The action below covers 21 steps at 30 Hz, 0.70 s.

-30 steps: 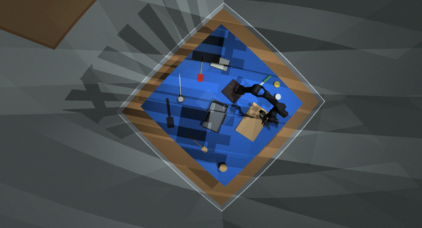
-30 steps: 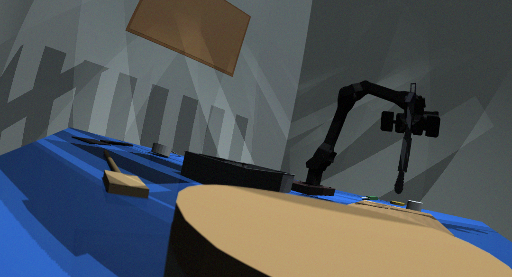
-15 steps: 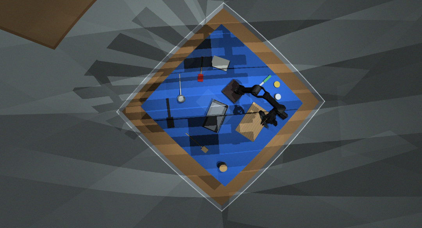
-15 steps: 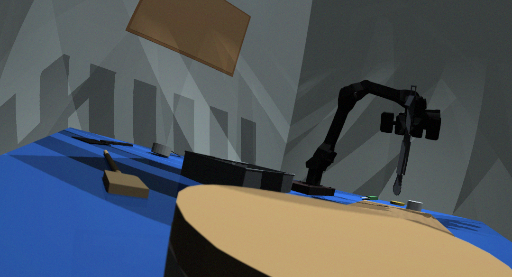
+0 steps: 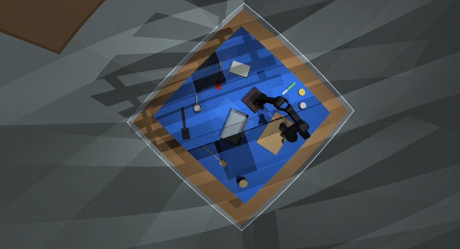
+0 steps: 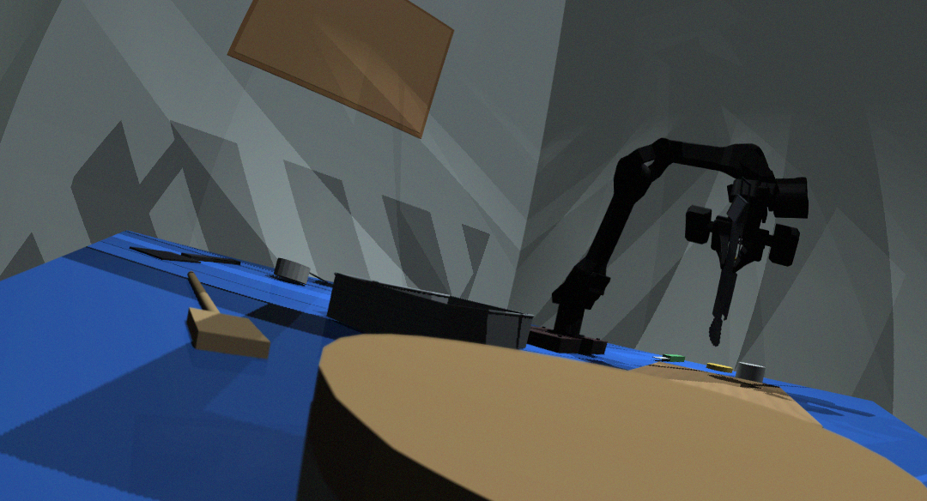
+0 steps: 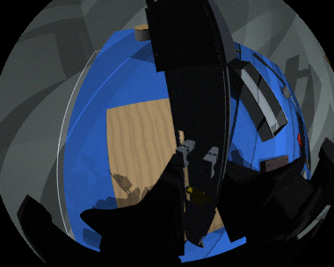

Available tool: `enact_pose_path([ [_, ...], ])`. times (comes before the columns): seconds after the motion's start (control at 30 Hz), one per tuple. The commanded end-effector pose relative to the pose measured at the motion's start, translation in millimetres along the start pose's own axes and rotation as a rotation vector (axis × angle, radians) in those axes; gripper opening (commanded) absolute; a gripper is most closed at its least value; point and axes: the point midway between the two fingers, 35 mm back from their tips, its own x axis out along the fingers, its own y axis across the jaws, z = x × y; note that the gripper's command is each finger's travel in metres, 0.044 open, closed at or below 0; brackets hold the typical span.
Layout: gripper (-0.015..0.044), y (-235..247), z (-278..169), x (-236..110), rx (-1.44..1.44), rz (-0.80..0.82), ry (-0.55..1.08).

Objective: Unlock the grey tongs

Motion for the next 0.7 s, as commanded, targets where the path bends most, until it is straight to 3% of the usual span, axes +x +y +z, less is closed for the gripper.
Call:
enact_pose_path([
  [0.0,-0.0150,1,-1,5,-0.009,0.004,0.113],
  [0.67,-0.0150,9,-3,14,-0.001,0.137,0.651],
])
